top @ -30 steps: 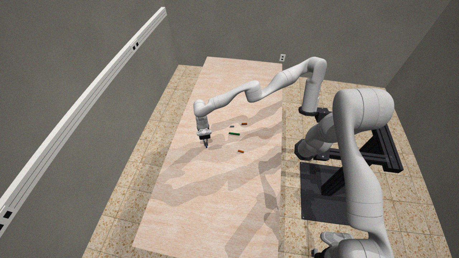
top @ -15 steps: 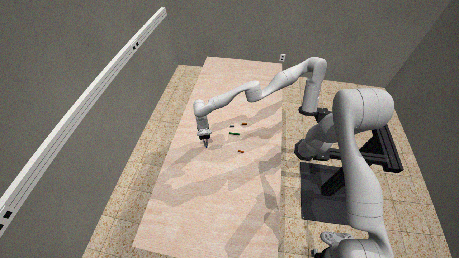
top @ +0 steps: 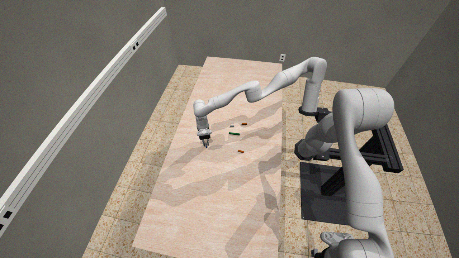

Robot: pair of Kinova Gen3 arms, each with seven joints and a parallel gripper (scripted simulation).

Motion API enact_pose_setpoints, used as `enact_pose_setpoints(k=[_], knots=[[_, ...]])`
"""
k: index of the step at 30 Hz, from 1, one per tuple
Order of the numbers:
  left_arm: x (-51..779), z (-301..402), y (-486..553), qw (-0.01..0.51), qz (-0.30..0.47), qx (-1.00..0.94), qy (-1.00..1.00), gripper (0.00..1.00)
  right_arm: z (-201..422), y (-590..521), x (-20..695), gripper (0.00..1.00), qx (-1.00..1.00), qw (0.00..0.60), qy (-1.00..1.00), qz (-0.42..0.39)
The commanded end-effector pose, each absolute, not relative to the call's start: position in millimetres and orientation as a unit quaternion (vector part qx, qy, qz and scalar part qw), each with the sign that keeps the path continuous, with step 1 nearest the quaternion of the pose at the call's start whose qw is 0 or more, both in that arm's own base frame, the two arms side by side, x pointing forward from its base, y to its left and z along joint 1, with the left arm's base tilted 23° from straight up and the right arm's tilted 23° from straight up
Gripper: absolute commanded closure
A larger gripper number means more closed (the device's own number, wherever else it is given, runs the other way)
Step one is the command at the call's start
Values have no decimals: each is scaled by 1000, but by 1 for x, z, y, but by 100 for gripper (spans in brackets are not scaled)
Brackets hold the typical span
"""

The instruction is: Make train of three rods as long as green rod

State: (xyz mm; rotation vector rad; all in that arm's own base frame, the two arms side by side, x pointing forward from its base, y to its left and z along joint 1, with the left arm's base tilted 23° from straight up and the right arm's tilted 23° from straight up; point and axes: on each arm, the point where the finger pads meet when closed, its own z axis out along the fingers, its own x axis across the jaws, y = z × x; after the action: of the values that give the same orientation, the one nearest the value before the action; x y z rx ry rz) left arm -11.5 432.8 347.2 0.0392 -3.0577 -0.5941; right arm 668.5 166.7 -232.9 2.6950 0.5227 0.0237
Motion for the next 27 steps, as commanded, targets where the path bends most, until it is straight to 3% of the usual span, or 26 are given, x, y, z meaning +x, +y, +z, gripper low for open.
enact_pose_setpoints(k=[1, 27], knots=[[-12, 348, 433, 13, -192, 13, -981, 0, -231, 168, 669, 46, 962, 196, 187, 10], [-12, 348, 433, 13, -192, 13, -981, 0, -201, 181, 667, 46, 962, 199, 184, 6]])
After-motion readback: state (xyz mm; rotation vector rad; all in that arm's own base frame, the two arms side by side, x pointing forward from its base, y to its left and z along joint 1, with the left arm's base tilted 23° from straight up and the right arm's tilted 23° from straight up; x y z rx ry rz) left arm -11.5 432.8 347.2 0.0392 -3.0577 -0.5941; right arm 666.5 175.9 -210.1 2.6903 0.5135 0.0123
